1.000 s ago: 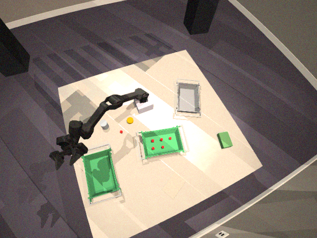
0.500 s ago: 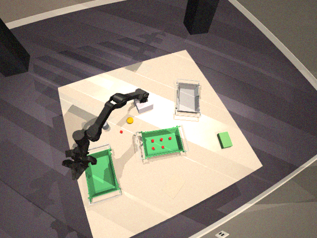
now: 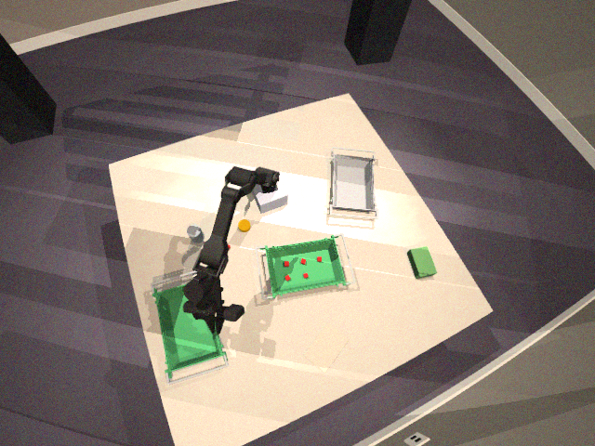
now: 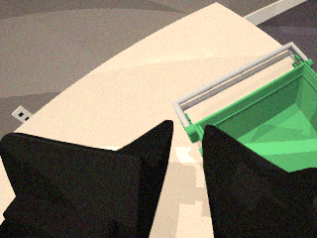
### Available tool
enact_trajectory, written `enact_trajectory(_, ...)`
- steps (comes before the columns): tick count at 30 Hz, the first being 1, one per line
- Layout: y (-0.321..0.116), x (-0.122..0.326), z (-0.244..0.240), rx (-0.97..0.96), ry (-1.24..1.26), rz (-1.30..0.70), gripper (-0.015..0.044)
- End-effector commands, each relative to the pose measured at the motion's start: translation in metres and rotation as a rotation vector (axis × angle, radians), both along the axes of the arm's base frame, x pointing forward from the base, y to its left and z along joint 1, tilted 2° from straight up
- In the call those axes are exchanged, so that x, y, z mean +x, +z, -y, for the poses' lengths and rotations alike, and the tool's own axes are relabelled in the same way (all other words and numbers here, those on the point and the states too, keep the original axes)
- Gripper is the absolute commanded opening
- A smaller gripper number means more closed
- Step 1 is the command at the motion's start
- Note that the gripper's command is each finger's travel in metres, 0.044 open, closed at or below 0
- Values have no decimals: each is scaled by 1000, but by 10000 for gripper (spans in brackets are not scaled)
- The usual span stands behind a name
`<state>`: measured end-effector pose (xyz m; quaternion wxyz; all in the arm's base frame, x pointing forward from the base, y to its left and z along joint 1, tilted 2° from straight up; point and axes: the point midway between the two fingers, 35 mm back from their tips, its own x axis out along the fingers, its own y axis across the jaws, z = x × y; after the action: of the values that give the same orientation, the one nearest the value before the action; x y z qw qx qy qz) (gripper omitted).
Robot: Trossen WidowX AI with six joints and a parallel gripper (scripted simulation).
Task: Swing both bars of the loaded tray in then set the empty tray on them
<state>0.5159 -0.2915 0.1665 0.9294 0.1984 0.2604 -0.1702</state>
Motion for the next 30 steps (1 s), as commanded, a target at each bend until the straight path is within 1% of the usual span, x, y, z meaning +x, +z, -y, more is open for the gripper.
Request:
enact_trajectory(1, -47, -32, -54, 1, 83, -293, 81)
enact_trajectory(7, -87, -94, -119, -17, 248, -662, 81)
enact_trajectory(12, -101, -156, -163, -45, 417, -953, 81)
enact_trajectory(14, -102, -162, -167, -48, 434, -979, 81)
enact_trajectory(23, -105, -161, -166, -48, 434, -979, 81)
enact_trajectory(30, -137, -159, -164, -48, 434, -979, 81)
